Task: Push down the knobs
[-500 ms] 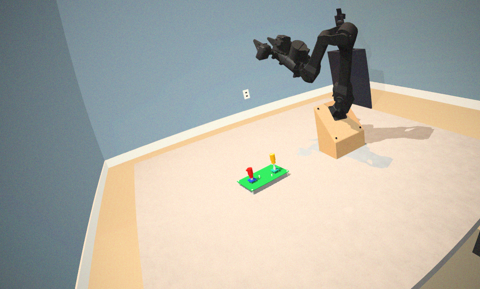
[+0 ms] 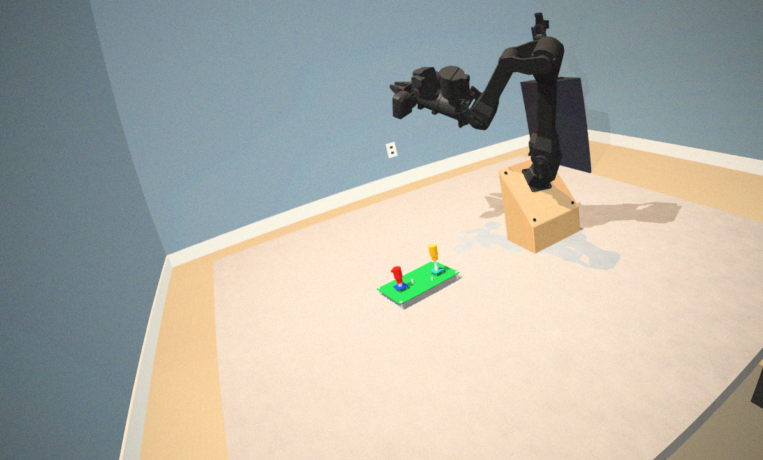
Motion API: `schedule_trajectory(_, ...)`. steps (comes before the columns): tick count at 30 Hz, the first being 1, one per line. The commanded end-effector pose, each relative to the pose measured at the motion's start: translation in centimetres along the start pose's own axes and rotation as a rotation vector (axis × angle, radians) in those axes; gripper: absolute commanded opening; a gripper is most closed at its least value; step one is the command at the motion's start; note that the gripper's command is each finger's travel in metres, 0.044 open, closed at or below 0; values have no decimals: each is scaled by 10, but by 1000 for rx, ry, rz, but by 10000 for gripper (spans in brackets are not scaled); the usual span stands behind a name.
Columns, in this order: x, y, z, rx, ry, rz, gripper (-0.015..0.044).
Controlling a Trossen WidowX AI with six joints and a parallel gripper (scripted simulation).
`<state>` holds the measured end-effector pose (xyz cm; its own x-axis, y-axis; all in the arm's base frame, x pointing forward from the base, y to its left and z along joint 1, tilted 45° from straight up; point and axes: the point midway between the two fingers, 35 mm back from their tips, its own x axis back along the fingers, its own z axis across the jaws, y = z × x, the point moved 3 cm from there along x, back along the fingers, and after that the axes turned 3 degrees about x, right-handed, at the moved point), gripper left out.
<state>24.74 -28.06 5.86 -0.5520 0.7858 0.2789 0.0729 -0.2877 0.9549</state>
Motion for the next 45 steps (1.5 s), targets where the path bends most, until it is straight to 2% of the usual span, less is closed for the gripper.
schedule_trajectory(1, -8, -11, 18, 65, 68, 86, 0)
schedule_trajectory(13, -11, -55, 78, 261, 292, 364, 0)
schedule_trajectory(22, 3, -83, 114, 386, 476, 580, 0)
schedule_trajectory(31, 31, -104, 146, 463, 673, 803, 0)
schedule_trajectory(45, 95, -116, 185, 553, 987, 1147, 0)
